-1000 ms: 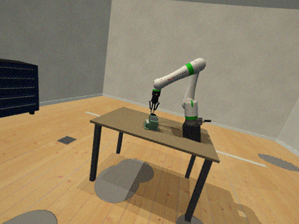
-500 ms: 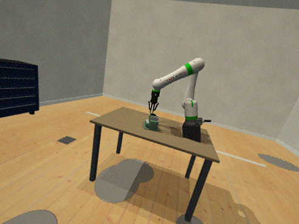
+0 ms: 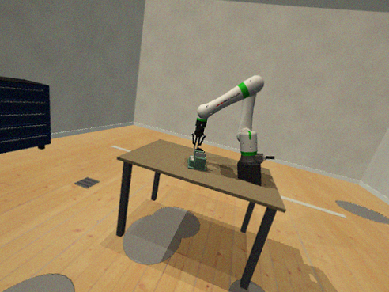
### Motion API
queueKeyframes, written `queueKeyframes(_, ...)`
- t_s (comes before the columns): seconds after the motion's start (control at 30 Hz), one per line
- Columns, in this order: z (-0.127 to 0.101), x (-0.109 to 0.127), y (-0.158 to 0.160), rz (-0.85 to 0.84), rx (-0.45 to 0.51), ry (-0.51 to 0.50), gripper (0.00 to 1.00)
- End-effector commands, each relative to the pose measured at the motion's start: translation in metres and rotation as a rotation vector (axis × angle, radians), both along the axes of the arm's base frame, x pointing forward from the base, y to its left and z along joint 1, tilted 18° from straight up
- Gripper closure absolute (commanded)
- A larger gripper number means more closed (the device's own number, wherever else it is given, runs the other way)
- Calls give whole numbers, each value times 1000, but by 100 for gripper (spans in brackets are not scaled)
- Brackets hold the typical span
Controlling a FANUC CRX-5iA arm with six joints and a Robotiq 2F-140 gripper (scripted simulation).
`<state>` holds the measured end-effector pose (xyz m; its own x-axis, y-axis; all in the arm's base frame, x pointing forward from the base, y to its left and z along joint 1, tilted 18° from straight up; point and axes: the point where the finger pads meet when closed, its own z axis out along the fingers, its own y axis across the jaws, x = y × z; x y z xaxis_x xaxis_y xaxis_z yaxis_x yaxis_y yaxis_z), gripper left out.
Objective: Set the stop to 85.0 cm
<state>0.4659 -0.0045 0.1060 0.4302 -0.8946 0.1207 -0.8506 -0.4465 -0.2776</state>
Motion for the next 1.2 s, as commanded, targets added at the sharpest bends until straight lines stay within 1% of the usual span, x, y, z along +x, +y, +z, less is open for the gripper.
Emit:
queueKeyframes(0.0, -2, 1, 0, 0, 0, 0, 96)
queueKeyframes(0.47, -27, 4, -2, 0, 0, 0, 96)
queueKeyframes(0.53, -27, 4, -2, 0, 0, 0, 96)
queueKeyframes(0.87, -43, -7, -9, 0, 0, 0, 96)
queueKeyframes(1.17, -47, -20, -16, 0, 0, 0, 96)
